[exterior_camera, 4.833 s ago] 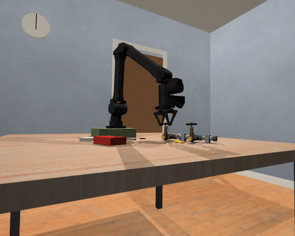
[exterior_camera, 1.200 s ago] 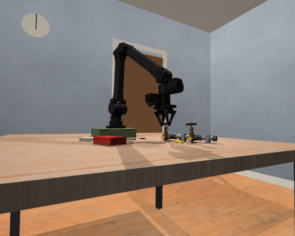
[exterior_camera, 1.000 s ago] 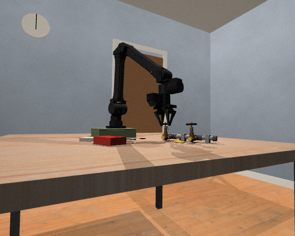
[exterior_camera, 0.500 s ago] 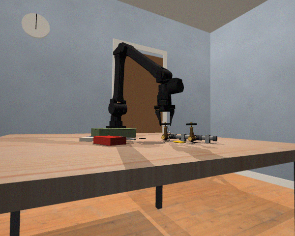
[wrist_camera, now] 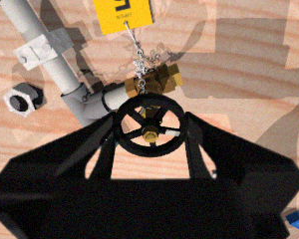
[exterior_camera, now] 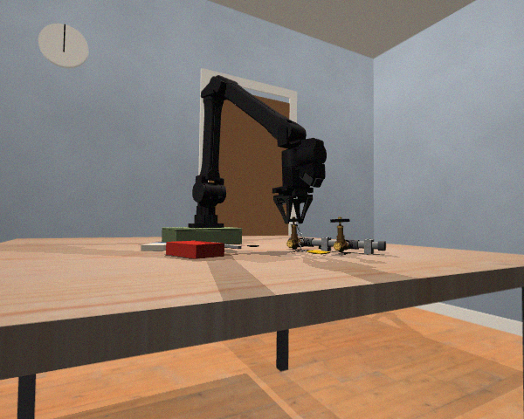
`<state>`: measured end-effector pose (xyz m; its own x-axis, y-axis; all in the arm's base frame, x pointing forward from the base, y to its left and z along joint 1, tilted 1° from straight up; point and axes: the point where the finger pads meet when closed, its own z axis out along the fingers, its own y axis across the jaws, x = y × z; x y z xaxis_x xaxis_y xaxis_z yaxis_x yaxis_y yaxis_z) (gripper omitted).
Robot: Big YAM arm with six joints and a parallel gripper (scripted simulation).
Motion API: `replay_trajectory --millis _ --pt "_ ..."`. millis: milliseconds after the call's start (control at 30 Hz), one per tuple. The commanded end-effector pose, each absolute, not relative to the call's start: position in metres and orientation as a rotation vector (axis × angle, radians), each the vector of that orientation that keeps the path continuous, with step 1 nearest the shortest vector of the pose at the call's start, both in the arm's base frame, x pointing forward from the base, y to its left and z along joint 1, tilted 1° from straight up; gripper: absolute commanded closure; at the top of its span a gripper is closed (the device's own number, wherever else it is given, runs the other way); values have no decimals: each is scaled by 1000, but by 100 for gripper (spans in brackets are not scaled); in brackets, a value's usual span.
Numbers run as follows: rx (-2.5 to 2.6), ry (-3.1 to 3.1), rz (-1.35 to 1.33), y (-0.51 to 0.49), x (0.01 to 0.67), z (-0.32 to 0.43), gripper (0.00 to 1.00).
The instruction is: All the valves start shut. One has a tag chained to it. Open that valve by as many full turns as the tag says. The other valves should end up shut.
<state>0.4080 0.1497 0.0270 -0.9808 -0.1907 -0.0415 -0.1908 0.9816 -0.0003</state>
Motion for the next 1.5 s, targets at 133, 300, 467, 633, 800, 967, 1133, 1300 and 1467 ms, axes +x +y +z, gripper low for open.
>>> replay_trajectory --millis 133,300,467,633,800,967,1133,1300,1467 --pt "-1134 2860 -9 153 419 41 100" --pt "-1503 2685 -22 153 419 41 100" --pt "-1811 2485 -31 153 419 41 100" --pt "-2016 2323 -40 152 419 41 100" --pt "-2124 2227 -45 152 419 41 100" --pt "-2163 2190 -47 152 419 41 100" --pt "-2175 2179 -49 152 419 41 100" --pt "-2174 2178 -50 152 419 41 0" --pt "-2175 2178 -50 152 419 41 0"
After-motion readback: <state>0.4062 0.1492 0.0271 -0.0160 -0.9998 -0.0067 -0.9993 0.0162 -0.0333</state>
